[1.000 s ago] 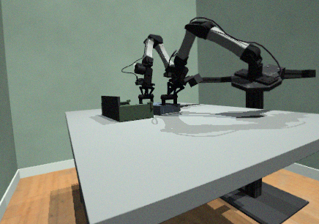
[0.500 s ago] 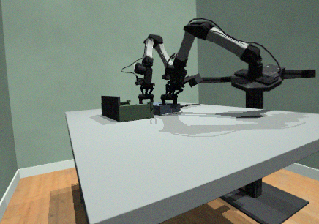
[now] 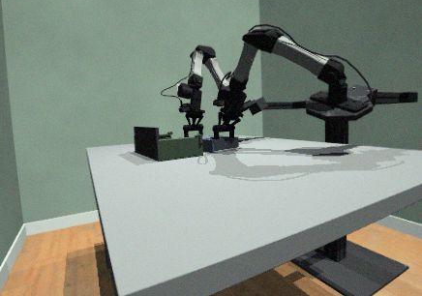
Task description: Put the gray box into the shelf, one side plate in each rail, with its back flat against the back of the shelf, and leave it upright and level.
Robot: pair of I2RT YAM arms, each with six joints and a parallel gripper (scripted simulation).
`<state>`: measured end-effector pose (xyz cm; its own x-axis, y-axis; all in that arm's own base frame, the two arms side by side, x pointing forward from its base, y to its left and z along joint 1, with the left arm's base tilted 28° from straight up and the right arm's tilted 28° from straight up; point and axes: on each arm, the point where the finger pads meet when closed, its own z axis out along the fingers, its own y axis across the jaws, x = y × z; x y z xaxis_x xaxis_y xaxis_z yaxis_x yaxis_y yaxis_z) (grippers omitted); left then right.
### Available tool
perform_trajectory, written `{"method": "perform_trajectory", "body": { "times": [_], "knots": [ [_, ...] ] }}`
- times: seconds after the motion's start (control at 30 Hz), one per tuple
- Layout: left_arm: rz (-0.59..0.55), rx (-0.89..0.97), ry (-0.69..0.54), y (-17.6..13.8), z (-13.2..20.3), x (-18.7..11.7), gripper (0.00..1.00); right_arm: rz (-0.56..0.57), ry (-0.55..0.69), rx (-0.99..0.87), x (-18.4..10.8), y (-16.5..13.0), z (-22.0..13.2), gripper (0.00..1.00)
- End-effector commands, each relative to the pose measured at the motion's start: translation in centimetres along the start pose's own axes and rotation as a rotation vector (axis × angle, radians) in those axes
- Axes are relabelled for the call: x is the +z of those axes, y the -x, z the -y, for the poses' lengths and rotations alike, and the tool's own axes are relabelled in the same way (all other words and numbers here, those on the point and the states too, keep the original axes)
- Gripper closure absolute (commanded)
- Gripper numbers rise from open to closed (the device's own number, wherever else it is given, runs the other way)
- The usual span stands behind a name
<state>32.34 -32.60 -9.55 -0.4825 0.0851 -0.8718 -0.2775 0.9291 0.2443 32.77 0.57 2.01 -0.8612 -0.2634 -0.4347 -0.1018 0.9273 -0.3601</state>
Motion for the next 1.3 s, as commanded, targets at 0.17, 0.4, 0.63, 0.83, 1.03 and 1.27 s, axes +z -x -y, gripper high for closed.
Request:
{"method": "perform_trajectory", "body": {
  "times": [0.17, 0.4, 0.63, 0.83, 1.03, 1.27],
  "knots": [
    [0.007, -0.013, -0.014, 0.3, 0.3, -0.2, 0.56, -0.004, -0.014, 0.001, 0.1, 0.0, 0.3, 0.73],
    [0.006, -0.016, -0.013, 0.4, 0.4, -0.3, 0.62, -0.004, -0.014, 0.001, 0.1, 0.0, 0.3, 0.73],
    [0.017, -0.026, -0.016, 1.4, 0.2, -0.7, 0.72, -0.004, -0.014, 0.001, 0.1, 0.0, 0.3, 0.73],
    [0.006, -0.016, -0.013, 0.4, 0.3, -0.3, 0.89, -0.004, -0.014, 0.001, 0.1, 0.0, 0.3, 0.73],
    [0.006, -0.016, -0.013, 0.4, 0.3, -0.3, 0.73, -0.004, -0.014, 0.001, 0.1, 0.0, 0.3, 0.73],
    [0.006, -0.016, -0.013, 0.7, 0.3, -0.6, 0.73, -0.004, -0.014, 0.001, -0.3, 0.1, 0.3, 0.73]
  ]
}}
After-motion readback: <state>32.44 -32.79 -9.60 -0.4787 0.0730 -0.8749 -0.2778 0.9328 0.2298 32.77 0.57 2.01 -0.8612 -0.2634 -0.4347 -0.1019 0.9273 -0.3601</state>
